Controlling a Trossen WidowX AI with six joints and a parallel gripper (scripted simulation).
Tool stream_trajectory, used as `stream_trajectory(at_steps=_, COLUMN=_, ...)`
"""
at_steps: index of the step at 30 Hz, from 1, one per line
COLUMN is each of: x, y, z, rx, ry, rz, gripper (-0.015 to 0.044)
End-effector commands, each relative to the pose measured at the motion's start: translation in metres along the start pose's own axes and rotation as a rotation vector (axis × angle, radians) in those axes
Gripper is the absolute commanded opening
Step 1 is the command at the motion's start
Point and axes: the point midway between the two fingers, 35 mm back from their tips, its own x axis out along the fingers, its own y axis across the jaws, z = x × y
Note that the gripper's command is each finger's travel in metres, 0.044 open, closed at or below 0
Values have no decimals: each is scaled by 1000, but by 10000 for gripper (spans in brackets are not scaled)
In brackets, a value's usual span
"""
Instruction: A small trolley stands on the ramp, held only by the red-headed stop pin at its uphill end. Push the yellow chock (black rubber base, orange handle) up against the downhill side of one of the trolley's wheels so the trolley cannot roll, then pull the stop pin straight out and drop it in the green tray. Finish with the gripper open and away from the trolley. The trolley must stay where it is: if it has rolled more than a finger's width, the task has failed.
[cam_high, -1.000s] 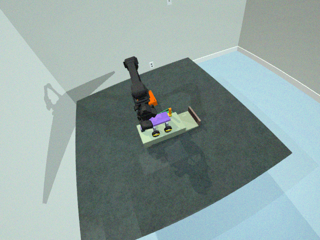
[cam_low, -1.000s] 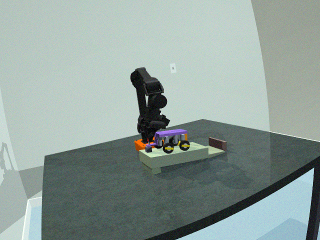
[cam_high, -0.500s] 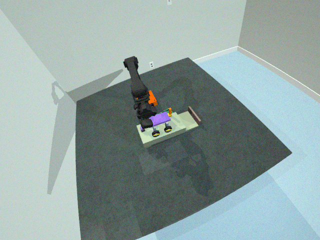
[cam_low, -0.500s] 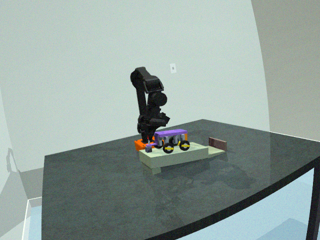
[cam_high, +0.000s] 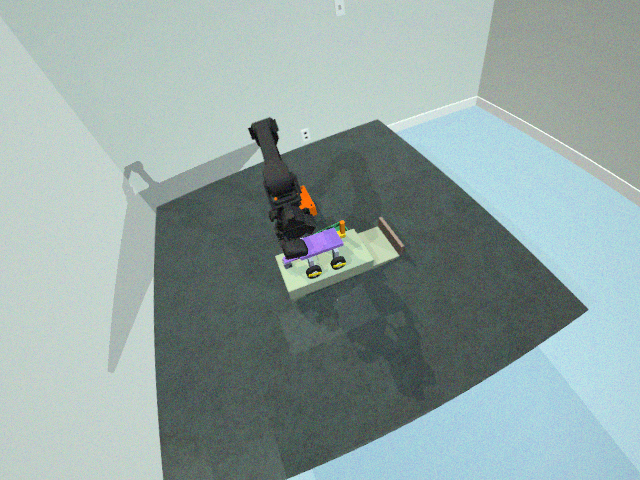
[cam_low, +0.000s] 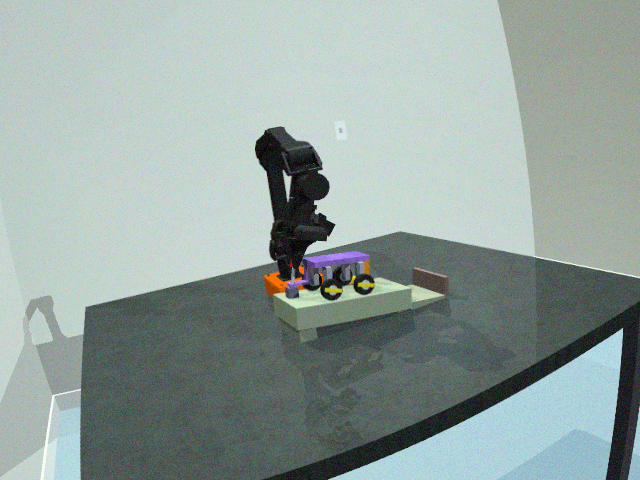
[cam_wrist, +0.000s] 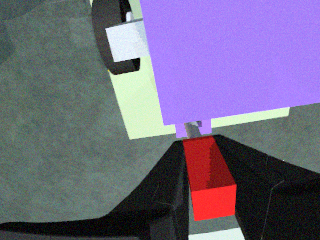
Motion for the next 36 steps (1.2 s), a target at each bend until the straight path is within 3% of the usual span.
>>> stream_trajectory(at_steps=1, x=-4, y=0, z=-2, rx=5, ry=6, rz=-2, gripper=0)
stream_trajectory(at_steps=36, x=-19, y=-1, z=-20, rx=5, ry=8, rz=-2, gripper=0)
